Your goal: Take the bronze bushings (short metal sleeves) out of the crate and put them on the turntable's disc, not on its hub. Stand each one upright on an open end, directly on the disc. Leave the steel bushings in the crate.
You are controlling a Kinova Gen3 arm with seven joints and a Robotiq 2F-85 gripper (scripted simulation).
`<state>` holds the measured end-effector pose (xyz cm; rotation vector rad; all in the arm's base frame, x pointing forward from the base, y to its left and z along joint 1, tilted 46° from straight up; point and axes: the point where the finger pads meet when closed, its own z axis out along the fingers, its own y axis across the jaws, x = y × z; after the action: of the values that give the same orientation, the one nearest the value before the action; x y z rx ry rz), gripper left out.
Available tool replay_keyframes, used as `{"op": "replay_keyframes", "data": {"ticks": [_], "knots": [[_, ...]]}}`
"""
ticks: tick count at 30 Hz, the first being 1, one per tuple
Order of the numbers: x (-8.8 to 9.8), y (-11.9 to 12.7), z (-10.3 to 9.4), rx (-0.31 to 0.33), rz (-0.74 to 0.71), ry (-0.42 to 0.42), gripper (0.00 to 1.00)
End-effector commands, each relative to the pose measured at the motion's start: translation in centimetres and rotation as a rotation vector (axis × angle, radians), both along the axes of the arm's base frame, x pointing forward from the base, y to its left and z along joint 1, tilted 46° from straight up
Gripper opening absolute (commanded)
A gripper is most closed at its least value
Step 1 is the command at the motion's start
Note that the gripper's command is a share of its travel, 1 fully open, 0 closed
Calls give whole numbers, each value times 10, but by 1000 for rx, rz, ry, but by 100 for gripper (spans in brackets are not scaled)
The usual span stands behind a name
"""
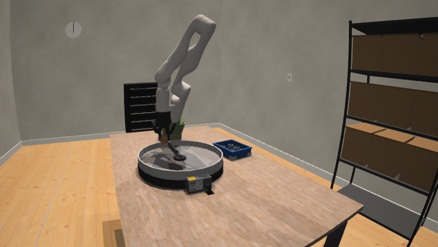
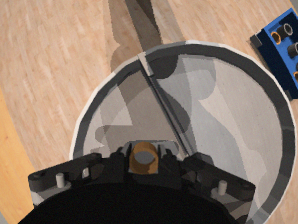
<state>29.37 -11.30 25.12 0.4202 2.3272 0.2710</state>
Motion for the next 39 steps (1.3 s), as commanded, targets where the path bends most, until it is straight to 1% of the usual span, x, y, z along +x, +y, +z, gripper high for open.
{"op": "replay_keyframes", "data": {"ticks": [1, 10, 39], "knots": [[-1, -2, -1, 13, -18, 1, 0], [-1, -5, -1, 37, -50, 0, 0], [-1, -6, -1, 39, -52, 0, 0]]}}
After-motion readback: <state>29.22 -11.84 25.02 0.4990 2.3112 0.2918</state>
